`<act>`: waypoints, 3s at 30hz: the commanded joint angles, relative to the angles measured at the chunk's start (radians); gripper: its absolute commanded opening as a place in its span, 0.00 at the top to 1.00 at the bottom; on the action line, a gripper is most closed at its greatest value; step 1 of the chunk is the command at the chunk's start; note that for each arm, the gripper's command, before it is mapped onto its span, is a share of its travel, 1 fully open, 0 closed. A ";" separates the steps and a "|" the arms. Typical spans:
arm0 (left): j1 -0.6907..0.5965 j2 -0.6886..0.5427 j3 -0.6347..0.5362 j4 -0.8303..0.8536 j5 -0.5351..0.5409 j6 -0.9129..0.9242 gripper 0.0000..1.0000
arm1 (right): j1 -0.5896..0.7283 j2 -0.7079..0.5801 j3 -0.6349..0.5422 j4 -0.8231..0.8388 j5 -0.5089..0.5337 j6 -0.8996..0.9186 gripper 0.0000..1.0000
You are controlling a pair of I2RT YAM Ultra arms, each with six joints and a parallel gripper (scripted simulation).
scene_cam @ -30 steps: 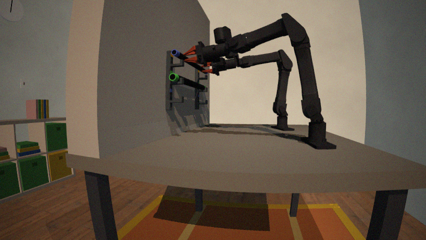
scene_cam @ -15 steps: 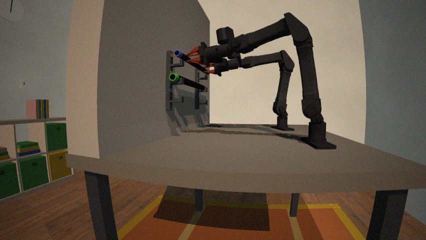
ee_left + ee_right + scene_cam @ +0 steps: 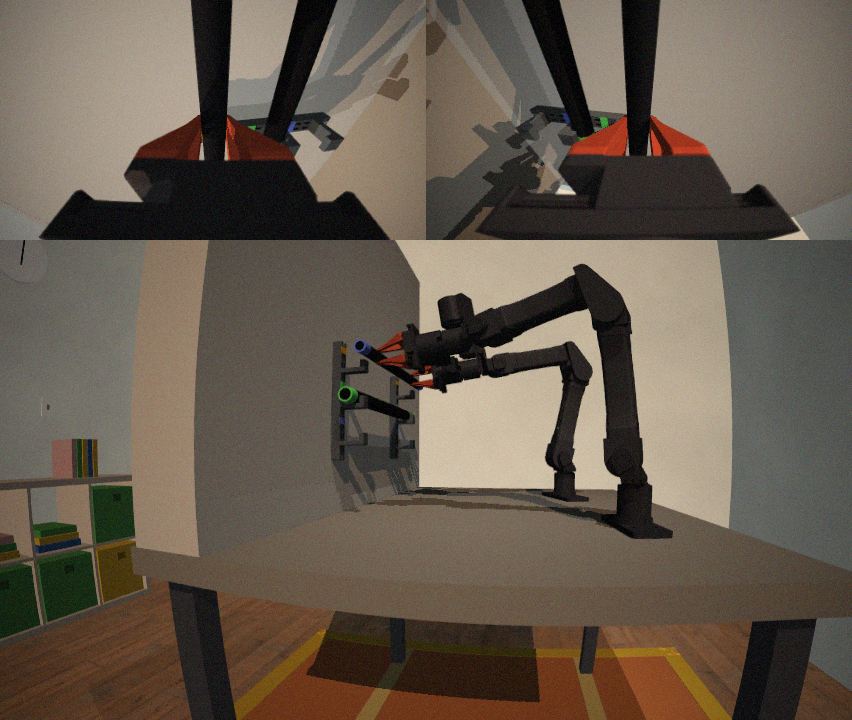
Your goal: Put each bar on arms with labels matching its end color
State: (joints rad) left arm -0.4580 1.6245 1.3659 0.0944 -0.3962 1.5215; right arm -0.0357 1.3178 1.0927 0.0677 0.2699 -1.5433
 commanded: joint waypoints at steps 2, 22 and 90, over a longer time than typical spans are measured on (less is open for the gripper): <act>-0.011 -0.067 0.002 0.089 -0.028 0.046 1.00 | 0.013 -0.063 0.010 0.080 0.024 -0.024 1.00; -0.017 -0.085 -0.022 0.095 -0.034 0.047 1.00 | 0.019 -0.082 -0.012 0.082 0.030 -0.024 1.00; -0.017 -0.087 0.005 0.068 -0.034 0.048 1.00 | 0.020 -0.084 0.016 0.054 0.031 -0.024 1.00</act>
State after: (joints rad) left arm -0.4686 1.5940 1.3300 0.0952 -0.4072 1.5215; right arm -0.0257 1.2842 1.0618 0.0570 0.2802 -1.5368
